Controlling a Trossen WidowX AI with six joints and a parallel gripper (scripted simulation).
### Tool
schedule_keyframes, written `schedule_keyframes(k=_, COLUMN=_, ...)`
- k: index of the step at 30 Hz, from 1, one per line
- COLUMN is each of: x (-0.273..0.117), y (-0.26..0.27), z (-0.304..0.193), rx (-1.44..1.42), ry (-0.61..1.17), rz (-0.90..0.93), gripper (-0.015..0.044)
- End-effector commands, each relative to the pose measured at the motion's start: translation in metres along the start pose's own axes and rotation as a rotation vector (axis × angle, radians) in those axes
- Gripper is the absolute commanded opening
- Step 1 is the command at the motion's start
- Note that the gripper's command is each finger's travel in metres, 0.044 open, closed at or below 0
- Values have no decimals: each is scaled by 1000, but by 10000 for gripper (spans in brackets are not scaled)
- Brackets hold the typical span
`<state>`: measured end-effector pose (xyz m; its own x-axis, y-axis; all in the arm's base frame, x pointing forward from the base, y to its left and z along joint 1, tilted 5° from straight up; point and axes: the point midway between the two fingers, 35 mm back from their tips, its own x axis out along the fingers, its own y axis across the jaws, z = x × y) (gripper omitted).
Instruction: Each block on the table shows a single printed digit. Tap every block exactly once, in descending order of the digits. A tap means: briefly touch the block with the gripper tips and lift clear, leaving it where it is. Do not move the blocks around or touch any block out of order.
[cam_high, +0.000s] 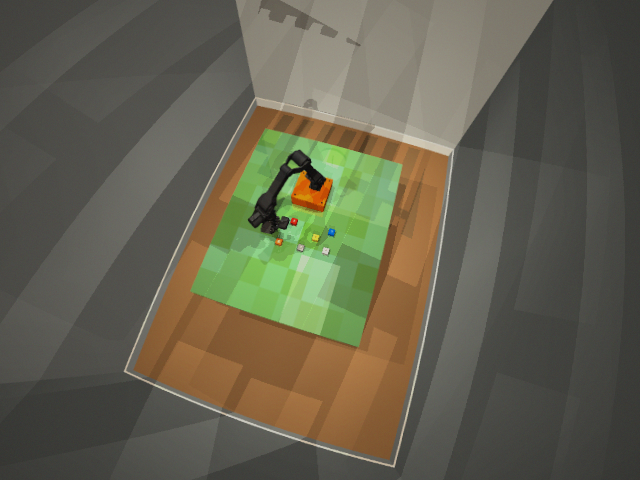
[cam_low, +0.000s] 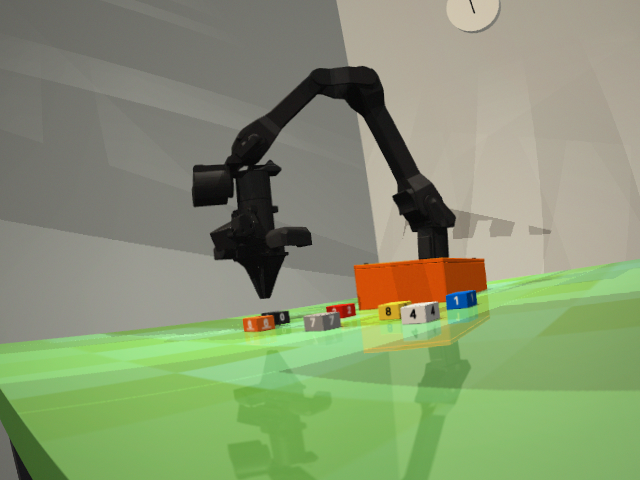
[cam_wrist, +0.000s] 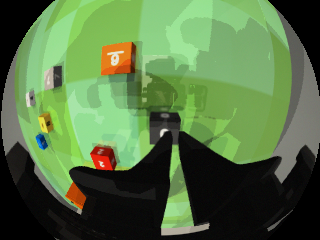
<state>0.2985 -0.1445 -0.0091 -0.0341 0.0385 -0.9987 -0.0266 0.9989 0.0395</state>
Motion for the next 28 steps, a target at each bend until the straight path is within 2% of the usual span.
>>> schedule_keyframes(k=1, x=-9, y=21, z=11, rx=-3, ry=-3, rz=0, gripper=99)
schedule_keyframes(k=7, x=-33, y=119, z=34, rx=-3, ry=-11, rz=4, gripper=256)
schedule_keyframes(k=13, x=-56, y=219, z=25, rx=-4, ry=-13, rz=15, gripper=400)
schedule_keyframes(k=22, x=-88, y=346, z=-43, rx=-4, ry=2, rz=34, gripper=400)
schedule_keyframes(k=28, x=-90, y=354, z=-50, rx=-4, ry=4, rz=36, gripper=400)
